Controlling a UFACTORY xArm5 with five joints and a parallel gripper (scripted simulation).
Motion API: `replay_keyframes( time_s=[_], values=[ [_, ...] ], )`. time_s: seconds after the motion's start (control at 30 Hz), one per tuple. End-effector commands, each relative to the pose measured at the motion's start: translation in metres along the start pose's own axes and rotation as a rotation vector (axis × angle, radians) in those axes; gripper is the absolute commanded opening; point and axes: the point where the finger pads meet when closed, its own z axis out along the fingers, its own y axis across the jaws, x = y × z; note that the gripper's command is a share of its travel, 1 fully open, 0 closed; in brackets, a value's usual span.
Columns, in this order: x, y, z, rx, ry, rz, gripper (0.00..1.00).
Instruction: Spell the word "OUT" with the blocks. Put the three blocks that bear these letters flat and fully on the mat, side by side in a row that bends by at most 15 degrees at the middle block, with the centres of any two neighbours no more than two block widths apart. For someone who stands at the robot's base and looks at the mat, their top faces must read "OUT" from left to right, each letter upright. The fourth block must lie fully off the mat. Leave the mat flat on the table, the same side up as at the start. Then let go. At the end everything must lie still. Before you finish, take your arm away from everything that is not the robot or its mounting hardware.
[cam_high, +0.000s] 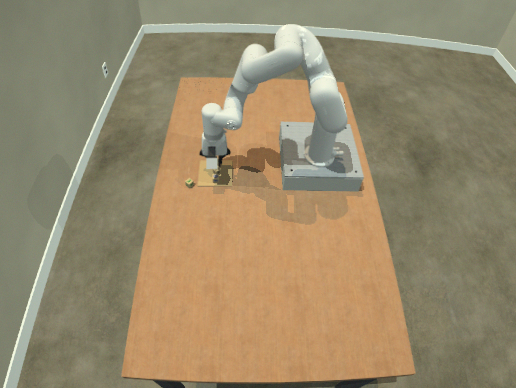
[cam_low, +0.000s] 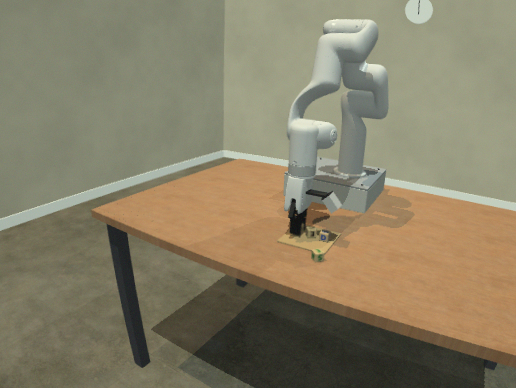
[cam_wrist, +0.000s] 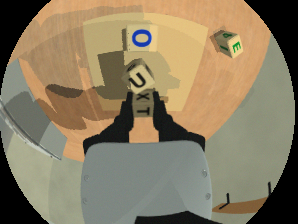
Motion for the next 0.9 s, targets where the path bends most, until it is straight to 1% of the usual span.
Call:
replay_keyframes(
  time_s=[0.0,0.87],
  values=[
    [-0.0001,0.0013,-0.001,-0.003,0.0,0.0,0.21],
    [0.0,0.0013,0.0031,-0.003,0.0,0.0,0.21]
  ],
)
